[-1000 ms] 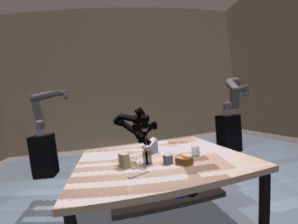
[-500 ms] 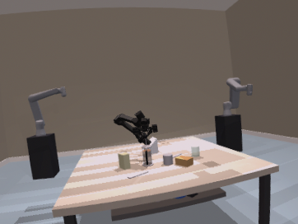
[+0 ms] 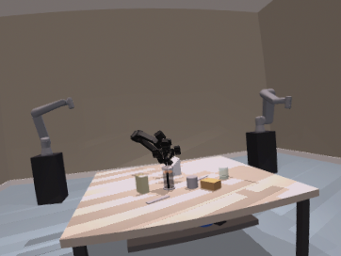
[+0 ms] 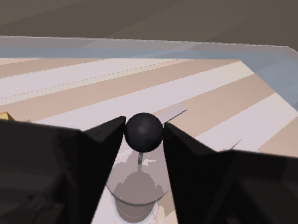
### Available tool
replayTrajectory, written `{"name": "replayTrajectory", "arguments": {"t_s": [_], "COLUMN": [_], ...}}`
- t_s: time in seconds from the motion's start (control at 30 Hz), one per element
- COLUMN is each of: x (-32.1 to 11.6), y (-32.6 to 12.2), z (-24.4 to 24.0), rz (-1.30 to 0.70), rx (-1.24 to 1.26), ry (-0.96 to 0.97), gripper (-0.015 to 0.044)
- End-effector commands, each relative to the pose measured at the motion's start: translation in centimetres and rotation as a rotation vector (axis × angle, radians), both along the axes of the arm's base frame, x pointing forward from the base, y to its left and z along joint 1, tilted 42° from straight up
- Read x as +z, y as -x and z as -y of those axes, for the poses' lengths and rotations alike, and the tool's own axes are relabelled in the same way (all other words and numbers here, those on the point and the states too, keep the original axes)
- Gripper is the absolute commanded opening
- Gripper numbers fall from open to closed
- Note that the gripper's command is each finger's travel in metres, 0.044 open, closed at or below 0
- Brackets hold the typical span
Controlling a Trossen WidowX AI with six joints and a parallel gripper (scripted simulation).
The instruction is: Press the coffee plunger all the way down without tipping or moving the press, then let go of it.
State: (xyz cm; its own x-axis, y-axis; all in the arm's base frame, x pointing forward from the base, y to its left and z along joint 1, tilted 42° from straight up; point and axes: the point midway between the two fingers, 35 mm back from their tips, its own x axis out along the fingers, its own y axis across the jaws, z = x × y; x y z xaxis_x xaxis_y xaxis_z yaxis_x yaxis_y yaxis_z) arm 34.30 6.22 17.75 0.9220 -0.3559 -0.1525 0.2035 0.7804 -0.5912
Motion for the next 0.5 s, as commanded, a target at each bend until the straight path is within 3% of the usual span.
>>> {"name": "replayTrajectory", "arguments": {"t_s": [0.0, 0.47], "x": [-1.71, -1.66], "y": [-0.08, -0.64], "z": [1.39, 1.33], "rz": [-0.043, -0.041], "rx": [-0.027, -0.028], "ry": [0.032, 0.032], "gripper": [0.0123, 0.0123]}}
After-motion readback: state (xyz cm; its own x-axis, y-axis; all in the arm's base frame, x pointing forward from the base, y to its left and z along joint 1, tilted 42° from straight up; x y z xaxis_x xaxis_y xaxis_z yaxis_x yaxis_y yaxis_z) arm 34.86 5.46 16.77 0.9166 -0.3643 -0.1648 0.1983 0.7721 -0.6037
